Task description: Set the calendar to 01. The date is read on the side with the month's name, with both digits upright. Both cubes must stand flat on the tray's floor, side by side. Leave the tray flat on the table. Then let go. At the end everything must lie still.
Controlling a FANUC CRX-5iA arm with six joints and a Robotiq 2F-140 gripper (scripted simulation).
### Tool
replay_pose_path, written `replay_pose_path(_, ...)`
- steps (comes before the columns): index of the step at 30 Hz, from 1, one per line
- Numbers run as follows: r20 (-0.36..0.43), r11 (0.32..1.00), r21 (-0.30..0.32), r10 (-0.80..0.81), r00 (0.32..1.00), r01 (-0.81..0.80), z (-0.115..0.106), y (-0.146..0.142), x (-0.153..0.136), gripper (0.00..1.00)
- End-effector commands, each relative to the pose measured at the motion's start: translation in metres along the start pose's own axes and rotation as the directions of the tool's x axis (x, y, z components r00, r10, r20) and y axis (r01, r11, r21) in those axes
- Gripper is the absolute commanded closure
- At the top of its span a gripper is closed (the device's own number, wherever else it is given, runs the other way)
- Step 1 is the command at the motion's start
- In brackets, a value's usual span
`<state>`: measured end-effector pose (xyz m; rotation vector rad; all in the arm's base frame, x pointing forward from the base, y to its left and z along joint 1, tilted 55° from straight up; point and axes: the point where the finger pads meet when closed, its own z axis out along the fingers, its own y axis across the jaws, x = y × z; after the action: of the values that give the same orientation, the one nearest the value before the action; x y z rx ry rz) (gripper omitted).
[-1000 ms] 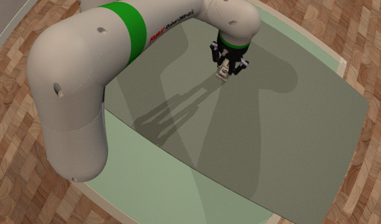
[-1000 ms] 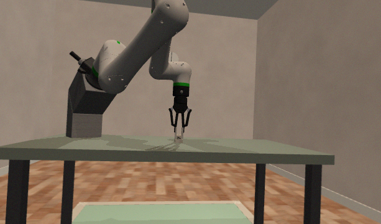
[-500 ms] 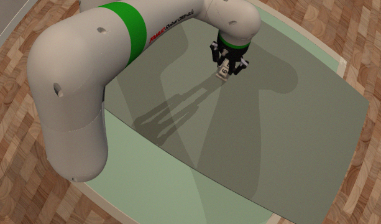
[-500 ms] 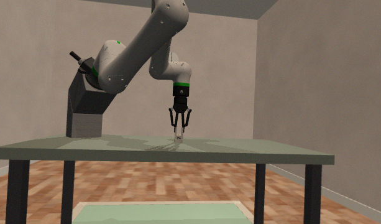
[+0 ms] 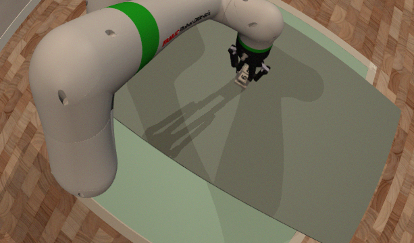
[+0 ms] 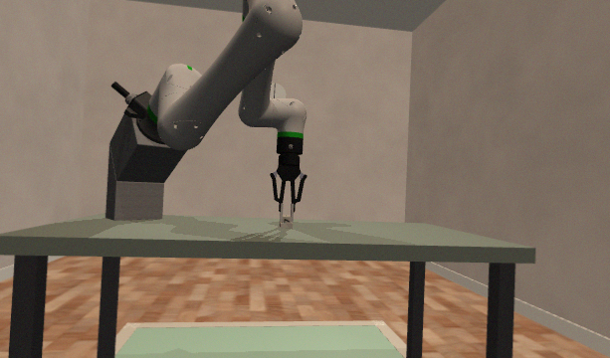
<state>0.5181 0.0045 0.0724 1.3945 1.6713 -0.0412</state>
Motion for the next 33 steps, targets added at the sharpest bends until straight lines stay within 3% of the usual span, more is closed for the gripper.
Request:
replay_pose_path(1,0.0,1.0,0.0,0.0,1.0,0.0,-0.003,0.0,0.0,0.84)
replay_pose_path(6,0.0,1.0,0.0,0.0,1.0,0.0,-0.015,0.0,0.0,0.84)
replay_pose_path(18,0.0,1.0,0.0,0.0,1.0,0.0,-0.093,0.0,0.0,0.84)
replay_pose_path(33,0.0,1.0,0.0,0.001,1.0,-0.001,-0.1,0.0,0.0,0.84)
